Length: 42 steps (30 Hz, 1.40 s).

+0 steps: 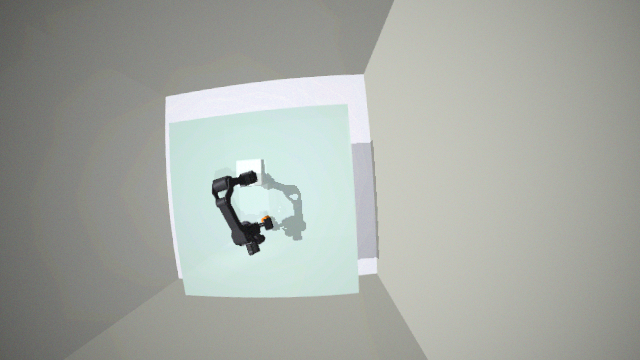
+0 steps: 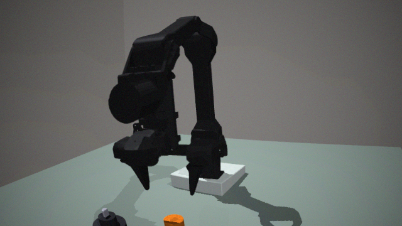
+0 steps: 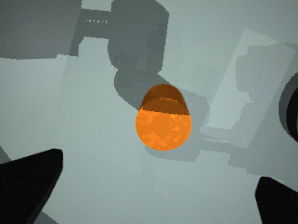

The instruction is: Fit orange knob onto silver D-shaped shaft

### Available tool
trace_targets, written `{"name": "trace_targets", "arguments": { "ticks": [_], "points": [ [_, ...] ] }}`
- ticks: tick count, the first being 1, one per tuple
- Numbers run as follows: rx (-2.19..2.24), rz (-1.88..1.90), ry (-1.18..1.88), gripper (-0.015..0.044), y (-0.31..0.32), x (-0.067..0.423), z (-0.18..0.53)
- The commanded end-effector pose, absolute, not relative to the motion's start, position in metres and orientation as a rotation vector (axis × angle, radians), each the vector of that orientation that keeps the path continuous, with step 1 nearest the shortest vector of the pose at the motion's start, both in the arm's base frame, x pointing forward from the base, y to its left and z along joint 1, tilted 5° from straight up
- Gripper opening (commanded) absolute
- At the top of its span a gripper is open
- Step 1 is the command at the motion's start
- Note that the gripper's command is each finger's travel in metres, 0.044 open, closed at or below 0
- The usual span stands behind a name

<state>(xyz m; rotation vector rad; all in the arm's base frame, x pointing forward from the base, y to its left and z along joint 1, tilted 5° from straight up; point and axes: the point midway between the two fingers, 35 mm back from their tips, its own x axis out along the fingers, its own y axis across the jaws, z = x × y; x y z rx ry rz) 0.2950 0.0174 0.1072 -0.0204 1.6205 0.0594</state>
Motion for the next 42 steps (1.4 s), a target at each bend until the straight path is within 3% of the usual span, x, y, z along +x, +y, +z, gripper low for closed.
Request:
{"name": "trace_targets", "arguments": {
  "ticks": [1,8,27,42],
  "points": [
    [0.622,-0.629,1.538,0.0440,0.017,0.295,0.107],
    [0.874,-0.896,1.443,0.0440,0.017,0.295,0.107],
    [0.877,-0.900,1.442,0.0440,0.017,0.295,0.107],
    [0.933,-0.959,1.416,0.0440,0.018,0.292,0.057]
  ]
}}
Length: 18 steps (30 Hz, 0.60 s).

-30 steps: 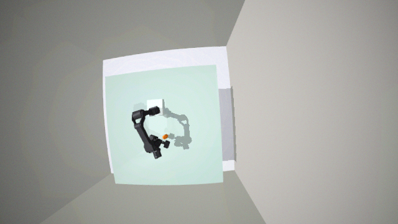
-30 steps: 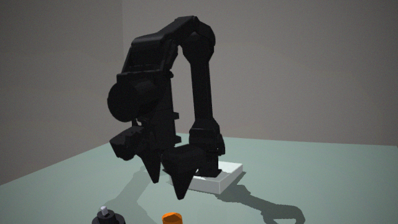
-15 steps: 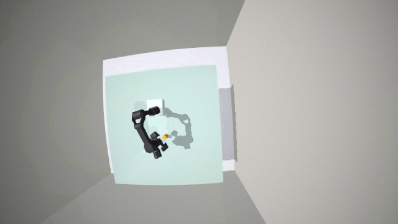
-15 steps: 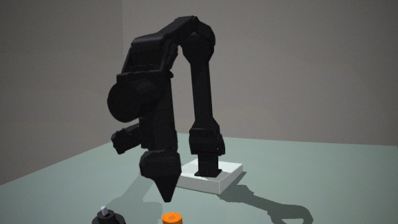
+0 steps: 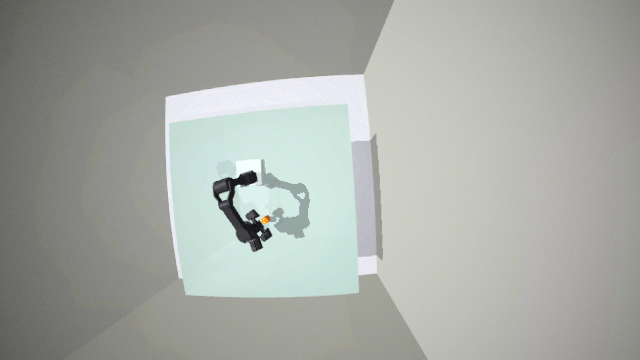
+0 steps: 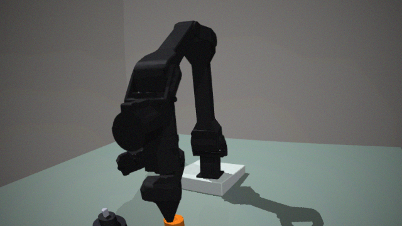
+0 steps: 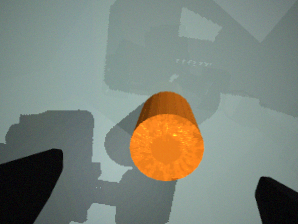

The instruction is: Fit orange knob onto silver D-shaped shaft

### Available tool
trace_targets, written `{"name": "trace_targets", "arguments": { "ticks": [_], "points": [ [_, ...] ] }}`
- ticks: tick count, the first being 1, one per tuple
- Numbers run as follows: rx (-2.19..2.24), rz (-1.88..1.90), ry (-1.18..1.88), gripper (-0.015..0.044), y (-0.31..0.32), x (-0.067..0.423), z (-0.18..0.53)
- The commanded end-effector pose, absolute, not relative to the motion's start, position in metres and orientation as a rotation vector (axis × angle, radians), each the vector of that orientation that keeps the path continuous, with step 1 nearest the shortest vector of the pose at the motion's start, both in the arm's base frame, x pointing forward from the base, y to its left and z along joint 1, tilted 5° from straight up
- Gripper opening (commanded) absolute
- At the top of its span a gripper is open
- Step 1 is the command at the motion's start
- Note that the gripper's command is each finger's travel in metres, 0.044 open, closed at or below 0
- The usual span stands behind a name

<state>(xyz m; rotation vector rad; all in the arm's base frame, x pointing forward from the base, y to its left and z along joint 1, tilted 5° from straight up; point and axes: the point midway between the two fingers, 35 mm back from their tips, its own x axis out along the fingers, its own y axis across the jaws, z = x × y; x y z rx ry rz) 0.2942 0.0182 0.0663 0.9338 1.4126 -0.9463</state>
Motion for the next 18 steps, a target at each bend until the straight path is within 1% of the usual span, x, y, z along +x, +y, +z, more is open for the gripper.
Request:
{"name": "trace_targets", "arguments": {
  "ticks": [1,18],
  "points": [
    [0.933,-0.959,1.416,0.0440,0.018,0.292,0.057],
    [0.932,-0.961,1.414,0.0440,0.018,0.293,0.032]
  ]
}}
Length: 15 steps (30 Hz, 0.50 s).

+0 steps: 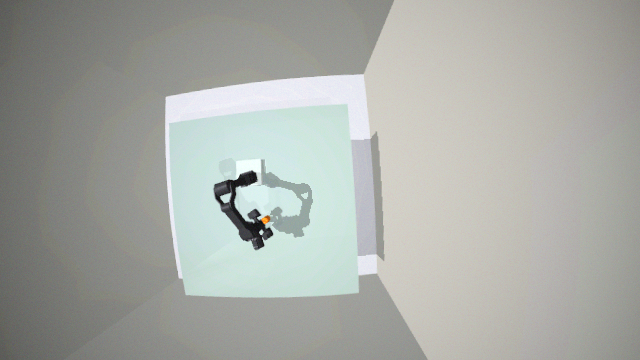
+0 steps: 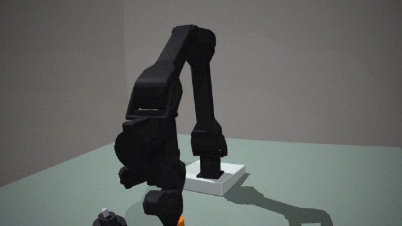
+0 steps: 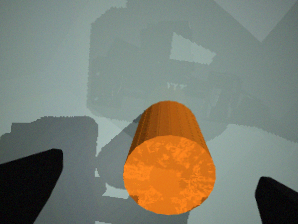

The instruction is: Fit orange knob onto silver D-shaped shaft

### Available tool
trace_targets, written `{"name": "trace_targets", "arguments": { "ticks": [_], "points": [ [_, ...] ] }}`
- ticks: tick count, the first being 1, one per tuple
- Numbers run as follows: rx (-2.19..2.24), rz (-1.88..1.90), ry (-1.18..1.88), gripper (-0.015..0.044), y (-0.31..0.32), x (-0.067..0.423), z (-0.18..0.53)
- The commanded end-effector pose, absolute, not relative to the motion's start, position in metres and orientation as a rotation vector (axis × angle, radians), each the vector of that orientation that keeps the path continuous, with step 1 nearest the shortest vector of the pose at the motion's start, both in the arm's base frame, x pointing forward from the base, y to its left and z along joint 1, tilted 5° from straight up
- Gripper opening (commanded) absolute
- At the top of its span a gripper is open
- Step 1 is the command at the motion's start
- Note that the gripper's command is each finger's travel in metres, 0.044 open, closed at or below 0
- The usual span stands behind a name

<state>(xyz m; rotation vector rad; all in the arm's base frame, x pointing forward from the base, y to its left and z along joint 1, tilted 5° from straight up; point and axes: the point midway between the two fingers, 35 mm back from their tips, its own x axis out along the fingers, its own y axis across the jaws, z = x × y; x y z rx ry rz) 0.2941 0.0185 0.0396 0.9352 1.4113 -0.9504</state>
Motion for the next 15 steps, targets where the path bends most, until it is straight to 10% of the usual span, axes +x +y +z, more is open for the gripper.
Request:
{"name": "trace_targets", "arguments": {
  "ticks": [1,15],
  "points": [
    [0.932,-0.961,1.413,0.0440,0.018,0.293,0.030],
    [0.932,-0.960,1.415,0.0440,0.018,0.291,0.008]
  ]
}}
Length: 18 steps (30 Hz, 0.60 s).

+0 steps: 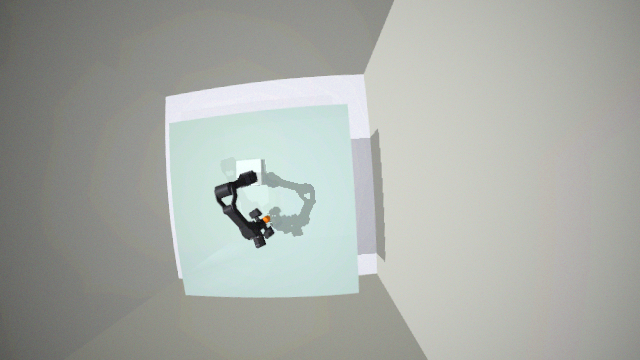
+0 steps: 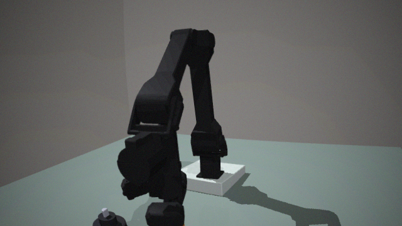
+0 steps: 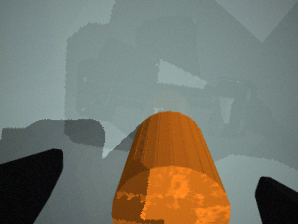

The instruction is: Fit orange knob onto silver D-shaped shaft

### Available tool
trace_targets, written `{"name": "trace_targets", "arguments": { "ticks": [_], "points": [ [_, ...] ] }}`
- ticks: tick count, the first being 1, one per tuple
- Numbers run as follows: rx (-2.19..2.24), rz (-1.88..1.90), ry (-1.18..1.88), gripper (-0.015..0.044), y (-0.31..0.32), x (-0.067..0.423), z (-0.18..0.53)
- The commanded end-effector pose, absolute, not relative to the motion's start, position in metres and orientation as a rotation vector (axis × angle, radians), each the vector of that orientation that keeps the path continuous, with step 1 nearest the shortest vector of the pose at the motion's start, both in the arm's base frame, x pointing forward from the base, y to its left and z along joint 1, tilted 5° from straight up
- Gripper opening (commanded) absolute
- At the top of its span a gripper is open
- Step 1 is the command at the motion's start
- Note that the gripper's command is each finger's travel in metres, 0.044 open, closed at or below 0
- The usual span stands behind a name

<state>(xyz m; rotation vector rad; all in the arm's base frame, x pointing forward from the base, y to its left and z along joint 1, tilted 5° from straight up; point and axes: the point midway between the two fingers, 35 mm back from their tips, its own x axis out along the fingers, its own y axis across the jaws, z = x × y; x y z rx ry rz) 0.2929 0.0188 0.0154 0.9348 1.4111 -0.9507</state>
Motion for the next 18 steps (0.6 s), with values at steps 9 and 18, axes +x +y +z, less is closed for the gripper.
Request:
{"name": "trace_targets", "arguments": {
  "ticks": [9,18],
  "points": [
    [0.932,-0.960,1.416,0.0440,0.019,0.289,-0.006],
    [0.932,-0.959,1.416,0.0309,0.019,0.288,-0.010]
  ]
}}
